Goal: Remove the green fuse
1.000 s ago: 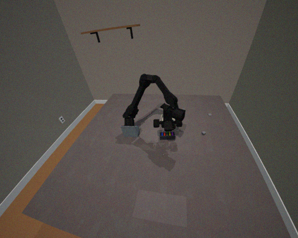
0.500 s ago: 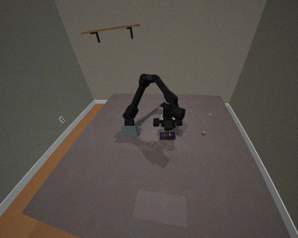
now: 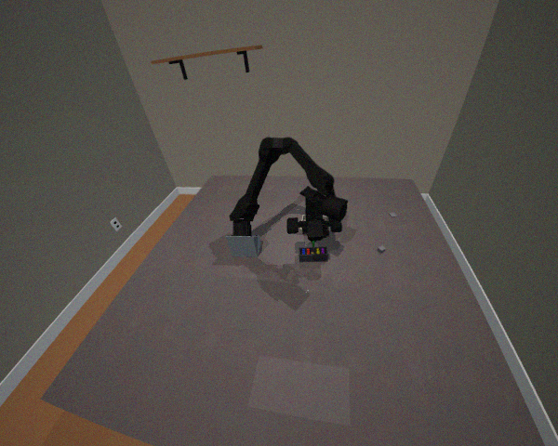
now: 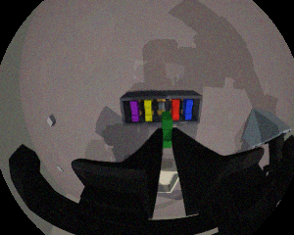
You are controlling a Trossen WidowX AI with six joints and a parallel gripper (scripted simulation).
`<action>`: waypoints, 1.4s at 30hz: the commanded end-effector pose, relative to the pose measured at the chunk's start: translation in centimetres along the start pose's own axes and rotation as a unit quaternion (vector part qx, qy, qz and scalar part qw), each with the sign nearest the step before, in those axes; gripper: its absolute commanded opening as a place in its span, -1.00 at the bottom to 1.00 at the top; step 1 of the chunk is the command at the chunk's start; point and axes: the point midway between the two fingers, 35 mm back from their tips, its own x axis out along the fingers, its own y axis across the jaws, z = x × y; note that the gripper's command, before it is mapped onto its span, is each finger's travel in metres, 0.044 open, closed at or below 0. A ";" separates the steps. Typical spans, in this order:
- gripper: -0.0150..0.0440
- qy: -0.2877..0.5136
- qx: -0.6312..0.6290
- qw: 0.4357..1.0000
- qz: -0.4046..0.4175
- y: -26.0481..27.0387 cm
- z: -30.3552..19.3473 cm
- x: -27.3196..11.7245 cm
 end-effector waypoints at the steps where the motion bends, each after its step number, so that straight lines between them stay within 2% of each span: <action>1: -0.49 -0.005 -0.003 1.000 0.001 0.5 -0.9 -0.3; 13: -0.49 -0.011 -0.002 1.000 0.002 2.9 -9.4 -0.3; 24: -0.49 0.000 -0.003 1.000 0.002 2.7 -17.7 -0.2; 42: -0.49 0.001 -0.003 1.000 0.001 2.7 -18.2 1.5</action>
